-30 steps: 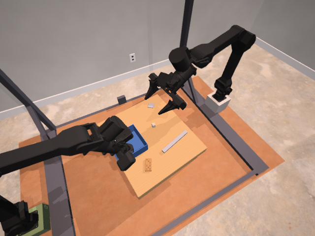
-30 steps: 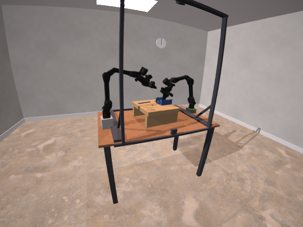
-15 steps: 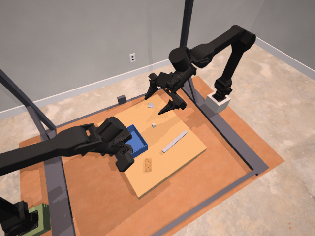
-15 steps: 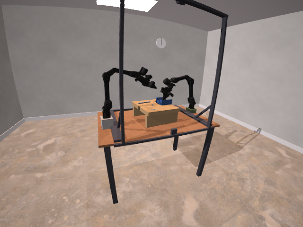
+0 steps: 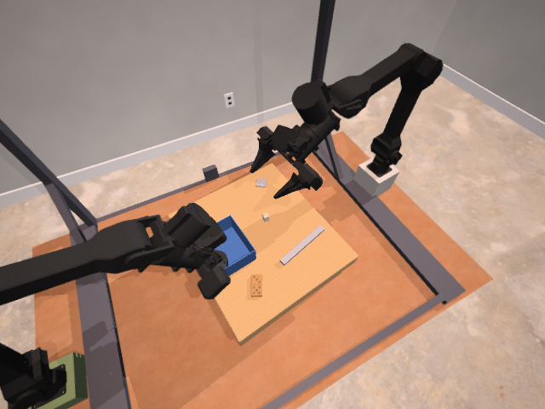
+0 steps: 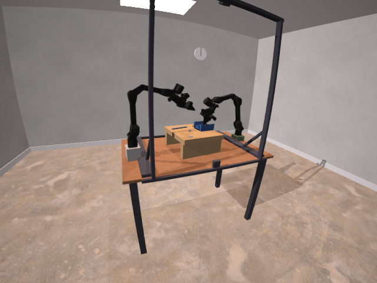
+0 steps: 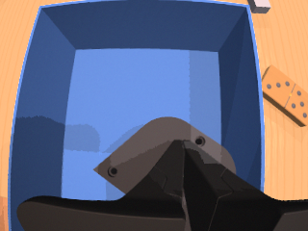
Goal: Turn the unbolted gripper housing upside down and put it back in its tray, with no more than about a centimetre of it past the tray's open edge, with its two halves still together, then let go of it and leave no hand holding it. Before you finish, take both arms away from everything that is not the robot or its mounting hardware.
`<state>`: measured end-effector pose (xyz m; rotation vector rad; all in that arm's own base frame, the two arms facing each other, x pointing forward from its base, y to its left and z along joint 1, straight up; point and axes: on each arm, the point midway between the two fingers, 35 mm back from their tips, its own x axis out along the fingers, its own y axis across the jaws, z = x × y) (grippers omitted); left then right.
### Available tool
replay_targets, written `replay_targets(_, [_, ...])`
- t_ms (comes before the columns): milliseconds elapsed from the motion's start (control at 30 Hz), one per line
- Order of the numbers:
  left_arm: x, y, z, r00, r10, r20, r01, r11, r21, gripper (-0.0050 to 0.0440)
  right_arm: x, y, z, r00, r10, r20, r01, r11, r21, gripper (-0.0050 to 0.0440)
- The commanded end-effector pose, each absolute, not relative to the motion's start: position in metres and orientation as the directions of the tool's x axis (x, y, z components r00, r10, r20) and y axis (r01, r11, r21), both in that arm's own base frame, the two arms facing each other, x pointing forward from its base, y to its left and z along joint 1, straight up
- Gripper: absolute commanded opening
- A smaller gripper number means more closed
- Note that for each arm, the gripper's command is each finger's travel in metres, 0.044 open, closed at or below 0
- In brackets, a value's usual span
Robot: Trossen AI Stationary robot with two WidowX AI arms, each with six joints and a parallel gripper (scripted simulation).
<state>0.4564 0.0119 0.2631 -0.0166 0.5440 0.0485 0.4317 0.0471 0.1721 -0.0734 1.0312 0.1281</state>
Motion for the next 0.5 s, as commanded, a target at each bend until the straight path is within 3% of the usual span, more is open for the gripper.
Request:
replay_targets(0, [0.4543, 0.0116, 0.2732, 0.866, 0.039, -0.499, -0.045, 0.999, -0.001, 0.0440, 0.4287, 0.0468, 0.1803, 0.524, 0.076, -0.849, -0.145, 0.989, -0.002, 0.0000])
replay_targets(467, [0.4543, 0.0116, 0.2732, 0.866, 0.039, -0.499, -0.045, 0.999, -0.001, 0.0440, 0.4236, 0.0461, 0.1801, 0.523, 0.075, -0.849, -0.145, 0.989, -0.002, 0.0000])
